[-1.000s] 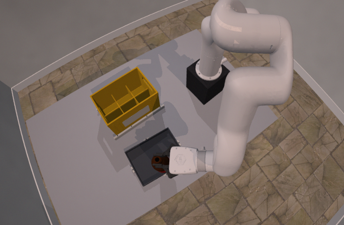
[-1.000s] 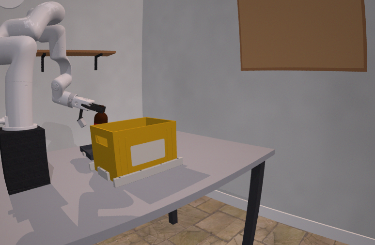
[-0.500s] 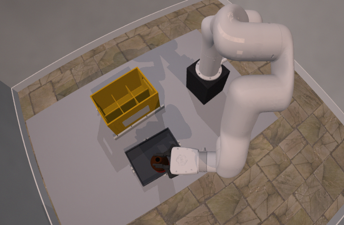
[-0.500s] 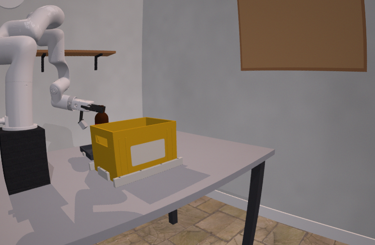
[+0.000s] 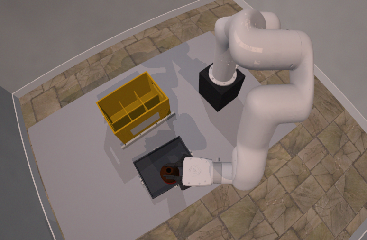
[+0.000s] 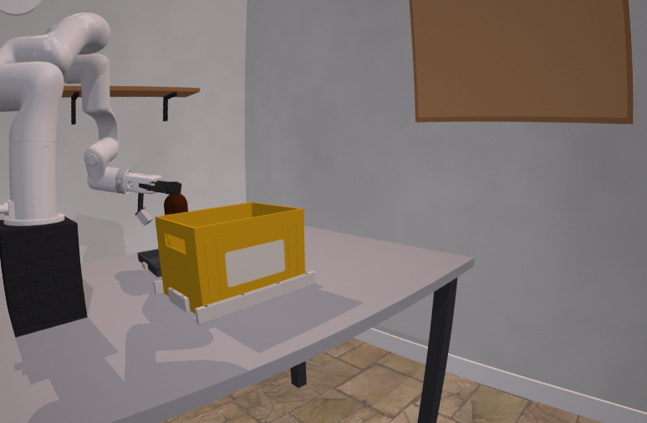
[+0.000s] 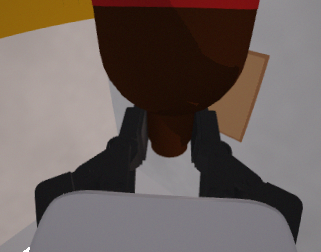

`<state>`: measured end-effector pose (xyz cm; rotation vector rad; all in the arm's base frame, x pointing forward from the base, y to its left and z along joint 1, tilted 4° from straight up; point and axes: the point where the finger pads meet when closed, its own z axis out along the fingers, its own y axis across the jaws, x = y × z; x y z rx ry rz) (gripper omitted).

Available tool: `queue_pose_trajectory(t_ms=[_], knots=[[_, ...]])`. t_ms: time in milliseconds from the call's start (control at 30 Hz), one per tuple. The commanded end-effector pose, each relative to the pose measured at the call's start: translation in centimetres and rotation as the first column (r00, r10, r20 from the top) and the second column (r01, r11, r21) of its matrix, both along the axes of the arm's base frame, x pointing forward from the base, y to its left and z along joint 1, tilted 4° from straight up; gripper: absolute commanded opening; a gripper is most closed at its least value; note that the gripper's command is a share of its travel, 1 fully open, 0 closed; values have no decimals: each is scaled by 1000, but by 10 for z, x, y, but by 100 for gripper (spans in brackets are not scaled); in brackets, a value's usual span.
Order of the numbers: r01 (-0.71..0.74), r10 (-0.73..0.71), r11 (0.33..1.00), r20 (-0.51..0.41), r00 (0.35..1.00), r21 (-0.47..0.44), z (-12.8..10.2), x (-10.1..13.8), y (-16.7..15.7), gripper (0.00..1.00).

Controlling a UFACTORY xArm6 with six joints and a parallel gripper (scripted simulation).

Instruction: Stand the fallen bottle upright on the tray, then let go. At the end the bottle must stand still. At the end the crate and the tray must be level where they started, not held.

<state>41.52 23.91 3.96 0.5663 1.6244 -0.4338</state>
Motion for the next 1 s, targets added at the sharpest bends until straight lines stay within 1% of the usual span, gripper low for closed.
queue_pose_trajectory(t_ms=[0,967], knots=[[0,0,1000,4,1000,1,1,0,1,0],[0,0,1000,4,1000,1,1,0,-3,0]])
